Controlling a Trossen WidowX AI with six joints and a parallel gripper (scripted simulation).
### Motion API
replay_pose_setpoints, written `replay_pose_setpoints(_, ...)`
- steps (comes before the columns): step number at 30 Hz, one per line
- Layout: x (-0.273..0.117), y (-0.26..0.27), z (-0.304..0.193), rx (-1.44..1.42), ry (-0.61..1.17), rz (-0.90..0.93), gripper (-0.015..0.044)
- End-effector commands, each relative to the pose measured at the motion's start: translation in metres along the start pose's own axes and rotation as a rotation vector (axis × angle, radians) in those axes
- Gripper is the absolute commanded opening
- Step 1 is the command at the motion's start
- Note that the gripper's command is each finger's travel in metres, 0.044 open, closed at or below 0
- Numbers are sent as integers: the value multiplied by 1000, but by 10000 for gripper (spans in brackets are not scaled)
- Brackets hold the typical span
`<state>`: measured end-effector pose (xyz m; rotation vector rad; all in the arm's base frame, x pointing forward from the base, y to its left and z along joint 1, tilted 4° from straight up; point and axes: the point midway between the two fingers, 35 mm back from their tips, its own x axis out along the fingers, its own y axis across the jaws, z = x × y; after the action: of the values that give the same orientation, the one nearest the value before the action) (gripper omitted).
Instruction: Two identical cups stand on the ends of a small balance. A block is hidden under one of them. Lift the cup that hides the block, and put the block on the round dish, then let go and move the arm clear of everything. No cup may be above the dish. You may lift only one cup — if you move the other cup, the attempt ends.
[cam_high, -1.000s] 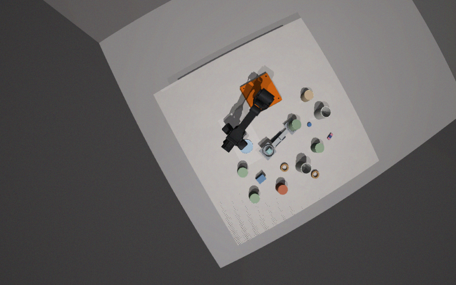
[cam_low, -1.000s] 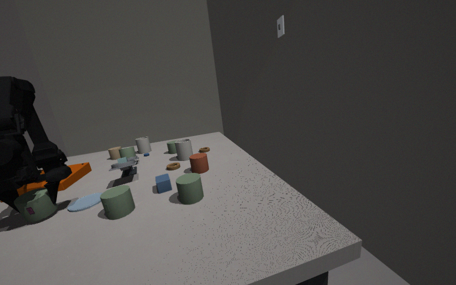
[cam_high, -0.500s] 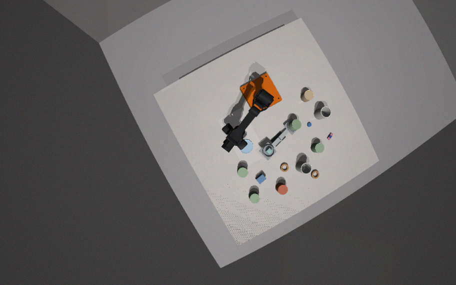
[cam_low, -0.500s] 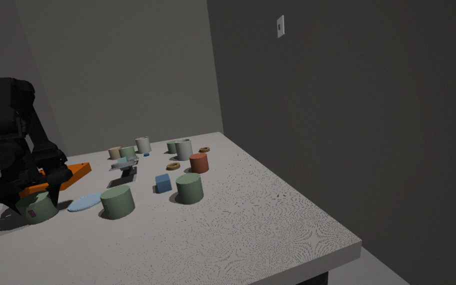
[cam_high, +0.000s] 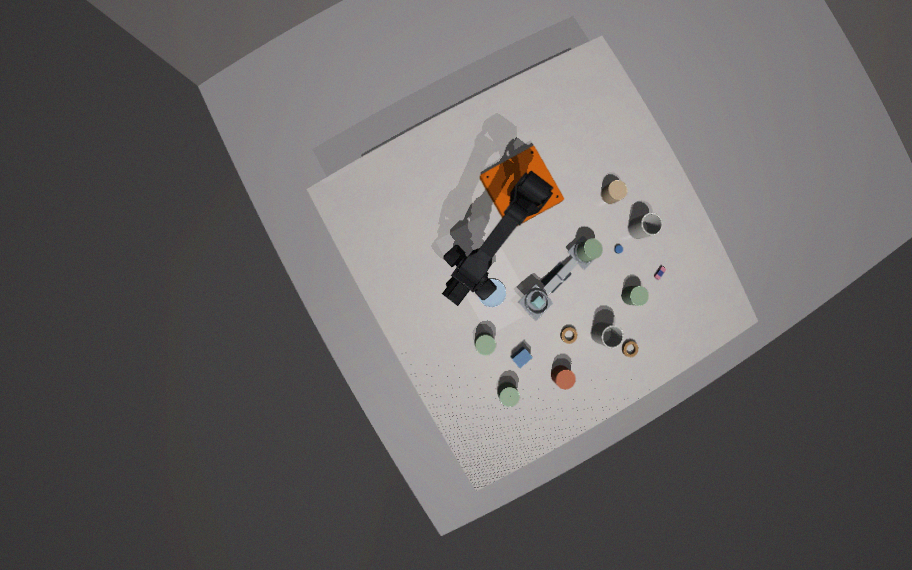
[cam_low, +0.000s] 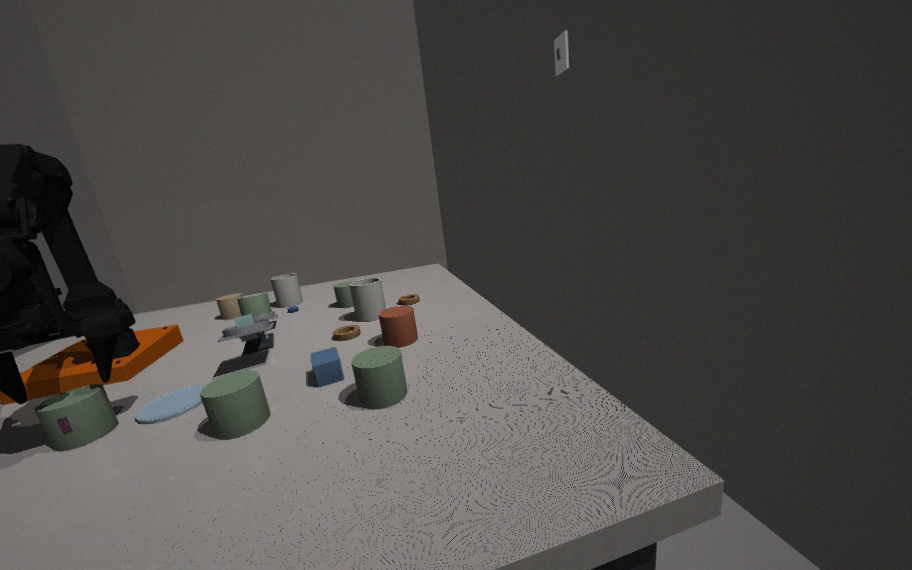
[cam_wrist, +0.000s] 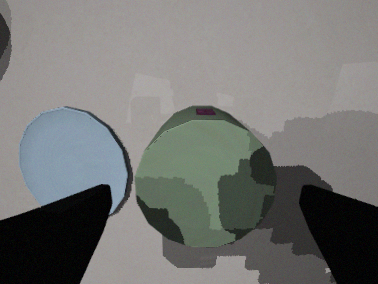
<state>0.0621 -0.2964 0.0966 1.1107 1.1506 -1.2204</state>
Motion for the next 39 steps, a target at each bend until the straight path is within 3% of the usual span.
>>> replay_pose_setpoints(1, -6, 0, -1, -3, 4, 3, 440)
replay_pose_setpoints(8, -14, 26, 2, -101, -53, 43, 260)
replay_pose_setpoints(12, -18, 48, 0, -103, -50, 51, 260)
replay_pose_setpoints(17, -32, 114, -19, -69, -19, 50, 260)
replay_pose_setpoints(26, -62, 221, -96, -10, 14, 26, 260)
replay_pose_setpoints(39, -49, 228, -103, -6, 14, 23, 260)
